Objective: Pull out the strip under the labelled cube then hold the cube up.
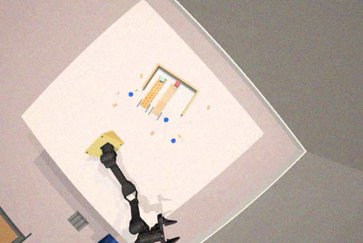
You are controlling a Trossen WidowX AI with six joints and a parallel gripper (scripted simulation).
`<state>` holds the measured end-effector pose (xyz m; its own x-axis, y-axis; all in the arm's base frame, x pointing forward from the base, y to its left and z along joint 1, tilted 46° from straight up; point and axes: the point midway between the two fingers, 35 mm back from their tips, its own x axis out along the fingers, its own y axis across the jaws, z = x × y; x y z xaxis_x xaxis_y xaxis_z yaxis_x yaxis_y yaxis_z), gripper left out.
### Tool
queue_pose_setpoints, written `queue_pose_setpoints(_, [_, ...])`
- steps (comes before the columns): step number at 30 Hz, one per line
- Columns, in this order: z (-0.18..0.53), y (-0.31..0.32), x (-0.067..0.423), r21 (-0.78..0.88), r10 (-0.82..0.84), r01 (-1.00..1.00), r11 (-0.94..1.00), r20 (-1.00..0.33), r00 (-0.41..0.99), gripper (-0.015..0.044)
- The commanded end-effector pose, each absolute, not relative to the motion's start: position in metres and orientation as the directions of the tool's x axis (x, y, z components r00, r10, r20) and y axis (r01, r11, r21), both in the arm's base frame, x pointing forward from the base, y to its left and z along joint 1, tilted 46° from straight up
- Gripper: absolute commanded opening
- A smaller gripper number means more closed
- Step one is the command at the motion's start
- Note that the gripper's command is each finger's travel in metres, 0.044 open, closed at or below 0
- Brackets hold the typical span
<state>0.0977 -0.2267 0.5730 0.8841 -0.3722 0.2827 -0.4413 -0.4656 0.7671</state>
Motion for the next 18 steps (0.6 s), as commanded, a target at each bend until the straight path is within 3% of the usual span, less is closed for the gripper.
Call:
queue_pose_setpoints(1, [0.573, -0.226, 0.098, 0.770, -0.372, -0.441, -0.461, 0.284, 0.884, 0.0400])
queue_pose_setpoints(8, [0.587, -0.175, 0.103, 0.873, -0.342, -0.427, -0.236, 0.337, 0.877, 0.0400])
queue_pose_setpoints(18, [0.587, -0.020, 0.139, 0.894, -0.218, -0.305, 0.329, 0.386, 0.896, 0.0400])
